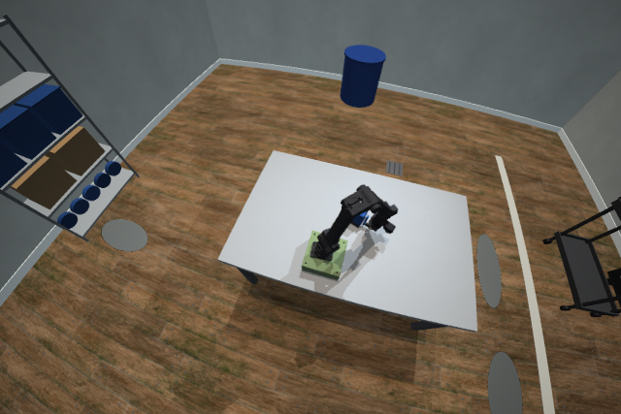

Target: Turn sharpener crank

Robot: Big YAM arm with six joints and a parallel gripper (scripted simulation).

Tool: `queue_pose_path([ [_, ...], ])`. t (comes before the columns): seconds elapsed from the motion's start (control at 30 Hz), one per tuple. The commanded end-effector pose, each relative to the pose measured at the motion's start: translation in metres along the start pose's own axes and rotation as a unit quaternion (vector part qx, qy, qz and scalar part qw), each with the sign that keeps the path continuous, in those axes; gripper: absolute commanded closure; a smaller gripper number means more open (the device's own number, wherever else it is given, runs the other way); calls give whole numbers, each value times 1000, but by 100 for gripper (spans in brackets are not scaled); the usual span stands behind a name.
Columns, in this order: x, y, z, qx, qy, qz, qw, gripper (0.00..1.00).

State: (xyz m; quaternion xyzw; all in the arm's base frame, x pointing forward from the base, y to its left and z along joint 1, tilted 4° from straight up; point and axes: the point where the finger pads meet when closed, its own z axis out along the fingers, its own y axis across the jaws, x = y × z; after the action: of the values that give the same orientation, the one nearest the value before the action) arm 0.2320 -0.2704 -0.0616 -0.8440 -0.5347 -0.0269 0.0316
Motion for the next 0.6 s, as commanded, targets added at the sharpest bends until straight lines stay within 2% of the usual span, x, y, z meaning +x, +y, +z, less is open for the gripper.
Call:
queue_pose_path([
  [0.0,-6,-4,-8,-8,-6,-1,1000,85],
  [0.57,-3,-25,-21,-3,-4,-1,1000,85],
])
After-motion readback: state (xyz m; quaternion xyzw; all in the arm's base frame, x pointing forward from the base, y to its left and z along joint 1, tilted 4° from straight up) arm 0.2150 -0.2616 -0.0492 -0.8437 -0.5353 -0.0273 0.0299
